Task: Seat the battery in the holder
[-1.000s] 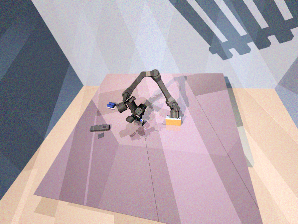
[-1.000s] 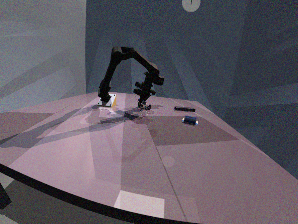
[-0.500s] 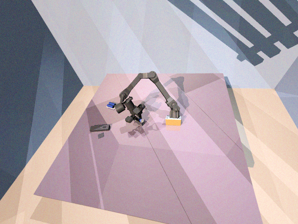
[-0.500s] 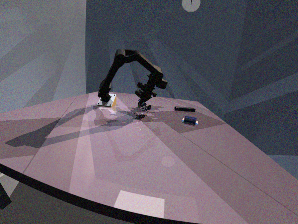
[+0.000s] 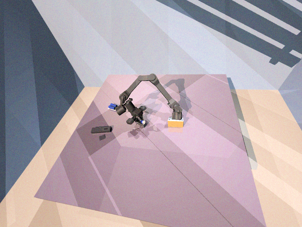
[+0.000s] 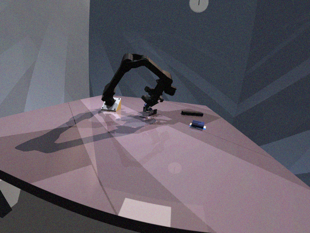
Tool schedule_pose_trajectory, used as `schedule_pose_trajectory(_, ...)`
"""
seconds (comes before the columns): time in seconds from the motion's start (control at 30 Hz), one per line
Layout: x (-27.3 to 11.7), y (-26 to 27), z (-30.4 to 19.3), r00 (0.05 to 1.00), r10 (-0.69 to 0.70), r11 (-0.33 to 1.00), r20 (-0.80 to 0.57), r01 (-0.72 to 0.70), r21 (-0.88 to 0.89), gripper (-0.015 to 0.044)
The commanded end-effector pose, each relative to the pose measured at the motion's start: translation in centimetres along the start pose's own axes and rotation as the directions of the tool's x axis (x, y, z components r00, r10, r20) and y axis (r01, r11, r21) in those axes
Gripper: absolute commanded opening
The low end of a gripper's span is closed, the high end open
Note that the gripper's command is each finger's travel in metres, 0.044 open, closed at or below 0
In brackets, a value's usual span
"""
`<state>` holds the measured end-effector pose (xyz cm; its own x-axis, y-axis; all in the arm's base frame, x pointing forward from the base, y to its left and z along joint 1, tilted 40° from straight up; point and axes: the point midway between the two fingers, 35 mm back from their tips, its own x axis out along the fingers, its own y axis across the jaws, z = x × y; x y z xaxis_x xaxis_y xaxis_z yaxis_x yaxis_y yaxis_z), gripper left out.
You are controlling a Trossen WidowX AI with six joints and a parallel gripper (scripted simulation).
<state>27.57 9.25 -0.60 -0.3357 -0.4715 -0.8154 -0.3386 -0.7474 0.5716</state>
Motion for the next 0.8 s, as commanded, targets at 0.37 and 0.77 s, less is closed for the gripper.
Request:
schedule_pose_trajectory(0.37,-0.20,-0.04,-1.31,0.999,-0.002,1.000,-0.045,0.003,0.009,0.0087)
schedule_pose_trajectory(0.77,-0.47,-0.03,-1.73,0.999,0.001,1.000,-0.049,-0.001,0.009,0.0087)
